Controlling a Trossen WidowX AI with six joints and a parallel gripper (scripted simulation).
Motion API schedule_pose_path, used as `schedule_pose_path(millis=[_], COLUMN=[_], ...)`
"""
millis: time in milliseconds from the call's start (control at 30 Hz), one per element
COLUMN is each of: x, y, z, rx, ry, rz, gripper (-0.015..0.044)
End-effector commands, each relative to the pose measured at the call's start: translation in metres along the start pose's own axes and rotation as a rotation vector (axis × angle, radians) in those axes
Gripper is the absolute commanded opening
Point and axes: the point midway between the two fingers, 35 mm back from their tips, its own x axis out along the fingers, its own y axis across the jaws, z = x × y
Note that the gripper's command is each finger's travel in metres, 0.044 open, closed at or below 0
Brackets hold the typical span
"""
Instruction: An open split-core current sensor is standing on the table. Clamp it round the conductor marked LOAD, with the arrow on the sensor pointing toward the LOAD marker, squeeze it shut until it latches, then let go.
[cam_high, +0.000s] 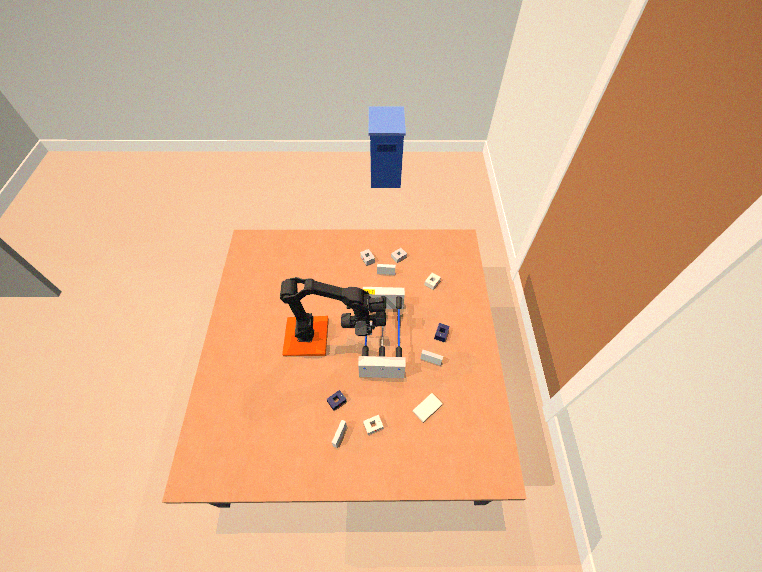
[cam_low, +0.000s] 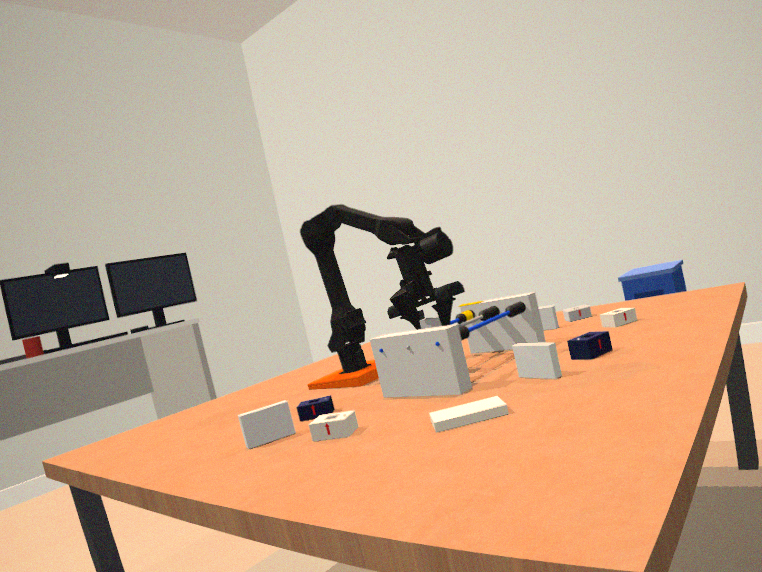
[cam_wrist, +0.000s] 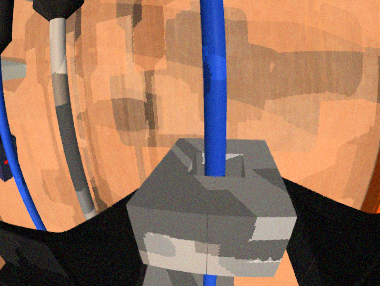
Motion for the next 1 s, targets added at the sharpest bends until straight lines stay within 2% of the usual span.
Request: schedule_pose_path(millis=[0,300,633,967], x=[-0.0004,0.0059,0.0011,0.0011], y=[0.0011,0.0000,0.0018,0.0018], z=[0.0000,0.0000,-0.0001,-0.0001], rx=[0.000,0.000,0.000,0.000], ry=[0.000,0.000,0.000,0.000], rz=[0.002,0.001,0.006,0.006], gripper=[0.0000,0.0000,0.0263,0.0268])
